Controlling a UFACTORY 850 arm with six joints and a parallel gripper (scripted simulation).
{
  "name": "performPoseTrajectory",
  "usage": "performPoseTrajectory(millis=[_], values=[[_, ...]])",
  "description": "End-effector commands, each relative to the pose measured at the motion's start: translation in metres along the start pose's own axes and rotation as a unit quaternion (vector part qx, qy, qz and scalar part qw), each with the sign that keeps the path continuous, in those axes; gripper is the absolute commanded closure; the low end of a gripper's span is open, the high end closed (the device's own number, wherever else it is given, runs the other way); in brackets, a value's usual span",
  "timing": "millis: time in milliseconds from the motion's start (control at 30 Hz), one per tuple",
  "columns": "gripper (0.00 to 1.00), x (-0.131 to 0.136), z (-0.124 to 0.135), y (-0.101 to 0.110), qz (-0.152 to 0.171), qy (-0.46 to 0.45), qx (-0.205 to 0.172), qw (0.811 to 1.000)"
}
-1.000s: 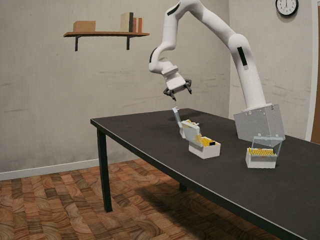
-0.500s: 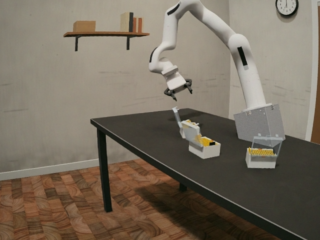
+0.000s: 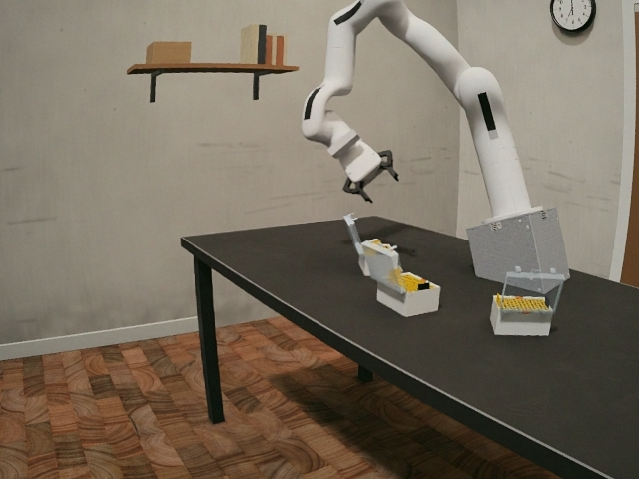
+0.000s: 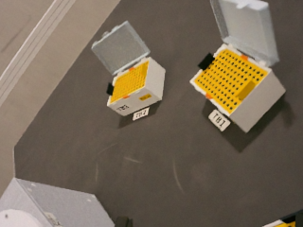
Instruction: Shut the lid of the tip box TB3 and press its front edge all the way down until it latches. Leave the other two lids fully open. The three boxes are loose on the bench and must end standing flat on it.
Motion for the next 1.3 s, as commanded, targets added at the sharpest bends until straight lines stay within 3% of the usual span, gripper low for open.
performPoseTrajectory(millis=[0, 400, 467, 633, 967, 1033, 1267], values=[[0.0, -0.01, -0.007, -0.011, -0.027, -0.053, -0.033, 0.998], [0.0, -0.037, -0.019, -0.034, -0.057, -0.175, -0.12, 0.976], [0.0, -0.037, -0.019, -0.034, -0.057, -0.175, -0.12, 0.976], [0.0, -0.049, -0.022, -0.042, -0.057, -0.23, -0.166, 0.957], [0.0, -0.072, -0.027, -0.058, -0.028, -0.332, -0.257, 0.907], [0.0, -0.072, -0.027, -0.058, -0.028, -0.332, -0.257, 0.907], [0.0, -0.087, -0.028, -0.067, 0.015, -0.394, -0.312, 0.864]])
Point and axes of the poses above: the point where the finger pads meet when closed, its own y axis back along the fingers, its own x axis across the jaws, z = x × y, the point moved 6 cm from there along y, back along the fingers, and after that the axes turned 14 degrees about y, right-handed, at the moved point
